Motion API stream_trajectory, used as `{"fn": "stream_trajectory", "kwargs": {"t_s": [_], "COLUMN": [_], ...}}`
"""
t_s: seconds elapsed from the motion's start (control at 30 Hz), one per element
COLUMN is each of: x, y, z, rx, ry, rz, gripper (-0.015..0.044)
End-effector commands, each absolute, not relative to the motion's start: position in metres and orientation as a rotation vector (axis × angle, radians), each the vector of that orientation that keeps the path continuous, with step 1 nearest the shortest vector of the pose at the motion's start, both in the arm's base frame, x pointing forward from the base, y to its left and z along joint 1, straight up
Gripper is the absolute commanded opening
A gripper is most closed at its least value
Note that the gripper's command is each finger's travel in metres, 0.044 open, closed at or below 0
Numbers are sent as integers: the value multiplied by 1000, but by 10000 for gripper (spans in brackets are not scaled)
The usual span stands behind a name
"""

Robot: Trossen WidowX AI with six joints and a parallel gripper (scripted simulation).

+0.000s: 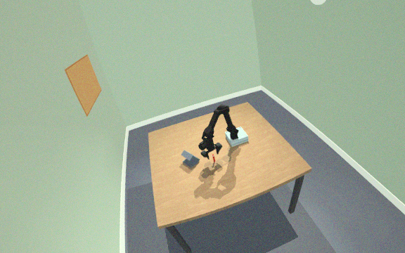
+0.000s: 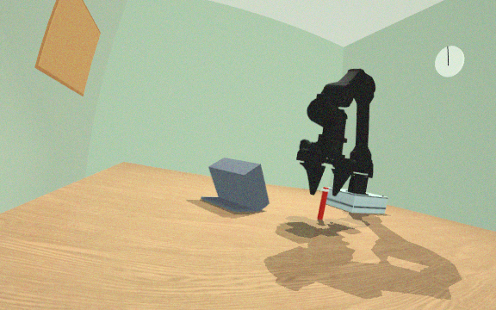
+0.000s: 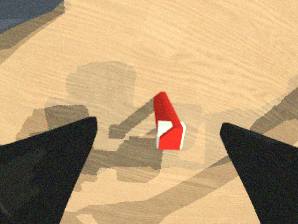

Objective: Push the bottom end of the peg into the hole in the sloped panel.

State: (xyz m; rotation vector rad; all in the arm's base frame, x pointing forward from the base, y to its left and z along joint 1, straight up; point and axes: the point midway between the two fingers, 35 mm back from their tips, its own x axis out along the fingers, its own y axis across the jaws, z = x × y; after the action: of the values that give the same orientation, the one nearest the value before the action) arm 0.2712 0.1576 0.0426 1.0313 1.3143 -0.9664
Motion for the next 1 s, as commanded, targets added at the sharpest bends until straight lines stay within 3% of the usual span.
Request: {"fn": "stream_trajectory", "kwargs": {"t_s": [0.0, 0.4, 0.9, 0.97], "x": [270, 269, 270, 270], "y": [156, 156, 157, 157], "z": [35, 19, 23, 23], "rx": [1021, 1021, 1029, 1029], "ry": [1315, 1316, 1316, 1316], "rz": [-970, -970, -969, -969], "gripper": [440, 440, 46, 33]}}
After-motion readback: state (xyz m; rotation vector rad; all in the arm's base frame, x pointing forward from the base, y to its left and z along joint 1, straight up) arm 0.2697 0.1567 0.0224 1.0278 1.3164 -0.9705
